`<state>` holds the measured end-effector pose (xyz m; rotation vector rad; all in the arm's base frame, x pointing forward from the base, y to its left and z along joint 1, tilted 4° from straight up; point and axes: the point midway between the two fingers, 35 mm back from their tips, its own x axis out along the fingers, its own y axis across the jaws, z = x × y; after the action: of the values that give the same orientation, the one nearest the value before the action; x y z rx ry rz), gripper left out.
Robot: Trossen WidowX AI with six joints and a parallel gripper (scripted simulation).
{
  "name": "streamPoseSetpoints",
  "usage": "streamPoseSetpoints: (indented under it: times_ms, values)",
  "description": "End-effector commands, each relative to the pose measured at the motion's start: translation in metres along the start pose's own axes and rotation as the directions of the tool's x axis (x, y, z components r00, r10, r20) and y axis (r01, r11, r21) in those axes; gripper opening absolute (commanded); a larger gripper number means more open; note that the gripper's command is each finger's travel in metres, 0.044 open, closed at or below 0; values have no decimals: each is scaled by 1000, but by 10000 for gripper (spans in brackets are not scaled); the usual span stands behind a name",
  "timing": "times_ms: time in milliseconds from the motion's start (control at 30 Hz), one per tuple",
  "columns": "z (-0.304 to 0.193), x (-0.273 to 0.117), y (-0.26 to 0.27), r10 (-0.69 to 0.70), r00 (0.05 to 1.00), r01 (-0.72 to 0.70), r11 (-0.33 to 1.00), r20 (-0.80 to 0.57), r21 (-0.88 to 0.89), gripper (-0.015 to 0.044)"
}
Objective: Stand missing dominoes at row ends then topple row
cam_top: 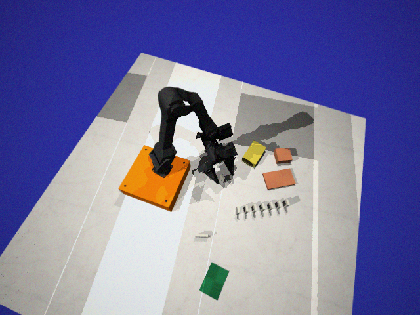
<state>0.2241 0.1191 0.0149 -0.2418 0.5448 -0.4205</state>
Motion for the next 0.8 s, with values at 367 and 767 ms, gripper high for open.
streamPoseSetpoints:
  times_ms: [367,767]
  values:
    - [32,-2,-6,263,621,-763,417,-739,-493,440]
    - [52,-15,-23,396,415,-896,22,-819,-443,440]
